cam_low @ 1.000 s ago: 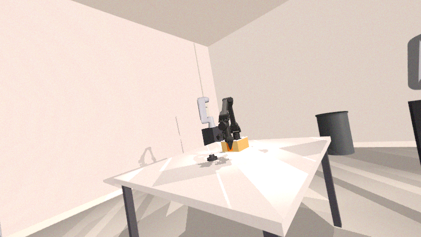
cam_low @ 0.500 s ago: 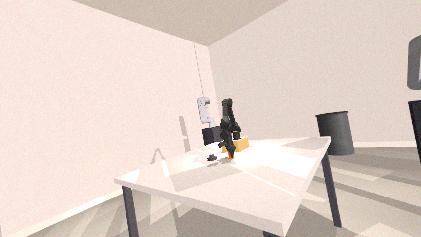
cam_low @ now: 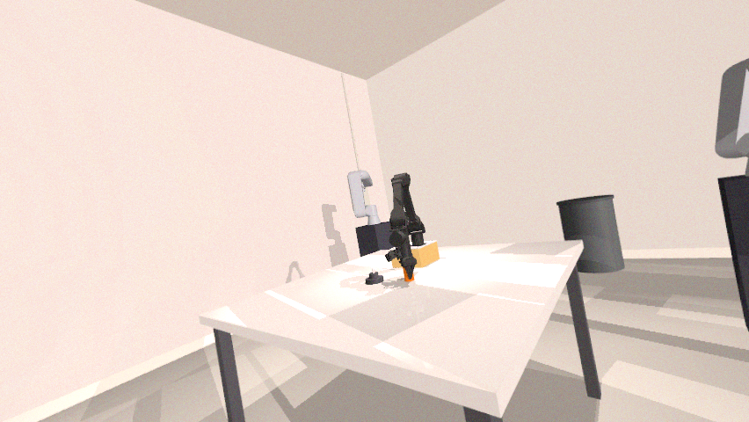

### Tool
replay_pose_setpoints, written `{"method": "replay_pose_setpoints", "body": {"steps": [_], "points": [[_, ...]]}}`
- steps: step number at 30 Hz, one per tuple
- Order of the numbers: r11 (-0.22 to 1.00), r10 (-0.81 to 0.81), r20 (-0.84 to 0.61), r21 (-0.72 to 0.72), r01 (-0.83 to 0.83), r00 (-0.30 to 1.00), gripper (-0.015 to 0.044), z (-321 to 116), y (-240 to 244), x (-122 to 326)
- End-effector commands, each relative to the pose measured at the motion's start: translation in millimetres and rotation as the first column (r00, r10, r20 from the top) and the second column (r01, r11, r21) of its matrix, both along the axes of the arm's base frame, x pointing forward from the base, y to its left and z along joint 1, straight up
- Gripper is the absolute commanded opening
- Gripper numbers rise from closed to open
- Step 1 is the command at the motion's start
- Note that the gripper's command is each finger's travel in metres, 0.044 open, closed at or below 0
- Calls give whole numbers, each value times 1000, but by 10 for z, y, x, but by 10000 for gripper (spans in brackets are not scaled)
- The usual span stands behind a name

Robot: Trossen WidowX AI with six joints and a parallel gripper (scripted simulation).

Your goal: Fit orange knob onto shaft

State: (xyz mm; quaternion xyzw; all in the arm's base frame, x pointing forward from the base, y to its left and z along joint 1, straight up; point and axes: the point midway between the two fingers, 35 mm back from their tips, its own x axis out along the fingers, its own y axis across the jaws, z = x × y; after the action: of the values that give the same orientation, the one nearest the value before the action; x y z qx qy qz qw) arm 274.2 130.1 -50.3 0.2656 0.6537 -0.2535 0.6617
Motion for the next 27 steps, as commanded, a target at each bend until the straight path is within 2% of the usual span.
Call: {"method": "replay_pose_setpoints", "body": {"steps": [1, 14, 16, 20, 22, 27], "points": [[1000, 0, 0, 0, 0, 1000, 240, 1, 0, 1], [1000, 0, 0, 0, 0, 1000, 240, 1, 0, 1], [1000, 0, 1, 0, 0, 1000, 292, 104, 5, 11], [1000, -5, 8, 0, 5, 1000, 398, 711, -1, -4], [1000, -5, 9, 0, 5, 1000, 440, 818, -8, -19], [1000, -5, 9, 0, 5, 1000, 440, 827, -11, -16]]}}
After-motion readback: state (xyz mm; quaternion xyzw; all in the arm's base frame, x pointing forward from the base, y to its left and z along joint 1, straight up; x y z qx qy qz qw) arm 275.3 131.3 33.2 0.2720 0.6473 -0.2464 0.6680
